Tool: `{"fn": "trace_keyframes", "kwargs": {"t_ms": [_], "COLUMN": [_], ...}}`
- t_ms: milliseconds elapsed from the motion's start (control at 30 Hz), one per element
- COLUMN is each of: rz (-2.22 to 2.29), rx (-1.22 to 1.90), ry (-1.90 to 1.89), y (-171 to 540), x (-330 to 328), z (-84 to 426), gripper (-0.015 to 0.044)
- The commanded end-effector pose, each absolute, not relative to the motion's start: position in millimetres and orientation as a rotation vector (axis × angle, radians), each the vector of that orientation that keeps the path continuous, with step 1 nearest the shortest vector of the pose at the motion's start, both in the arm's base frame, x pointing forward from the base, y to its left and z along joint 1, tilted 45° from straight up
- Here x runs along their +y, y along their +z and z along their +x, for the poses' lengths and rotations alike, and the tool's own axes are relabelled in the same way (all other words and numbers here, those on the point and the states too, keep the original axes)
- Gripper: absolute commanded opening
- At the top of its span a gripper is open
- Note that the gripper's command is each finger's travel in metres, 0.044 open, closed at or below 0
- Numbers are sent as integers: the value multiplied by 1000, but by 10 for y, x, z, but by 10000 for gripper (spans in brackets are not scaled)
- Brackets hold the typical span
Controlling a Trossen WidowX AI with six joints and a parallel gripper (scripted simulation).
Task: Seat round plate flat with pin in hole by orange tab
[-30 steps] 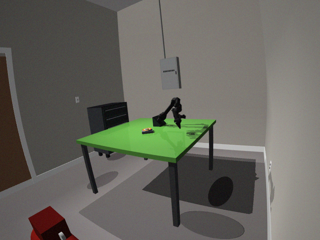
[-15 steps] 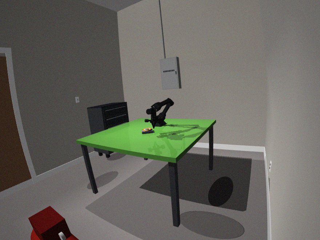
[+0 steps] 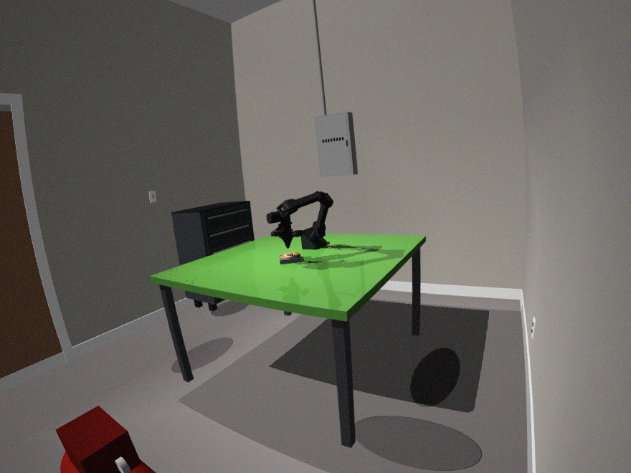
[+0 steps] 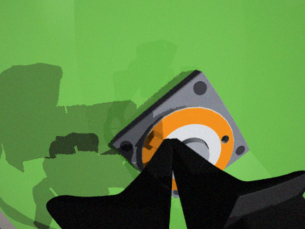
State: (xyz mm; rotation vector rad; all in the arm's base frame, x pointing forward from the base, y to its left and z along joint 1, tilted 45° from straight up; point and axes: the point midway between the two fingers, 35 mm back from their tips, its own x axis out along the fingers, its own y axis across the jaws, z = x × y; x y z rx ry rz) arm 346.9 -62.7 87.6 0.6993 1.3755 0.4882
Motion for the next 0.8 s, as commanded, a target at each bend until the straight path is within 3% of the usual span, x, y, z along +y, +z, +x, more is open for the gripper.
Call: {"fn": "trace_keyframes", "kwargs": {"t_ms": [0,767], "rz": [711,713], "rx": [1384,1383], "ry": [487,490], "y": [772,672], "x": [-521,-199], "z": [3472,3383], "gripper": [0,0]}}
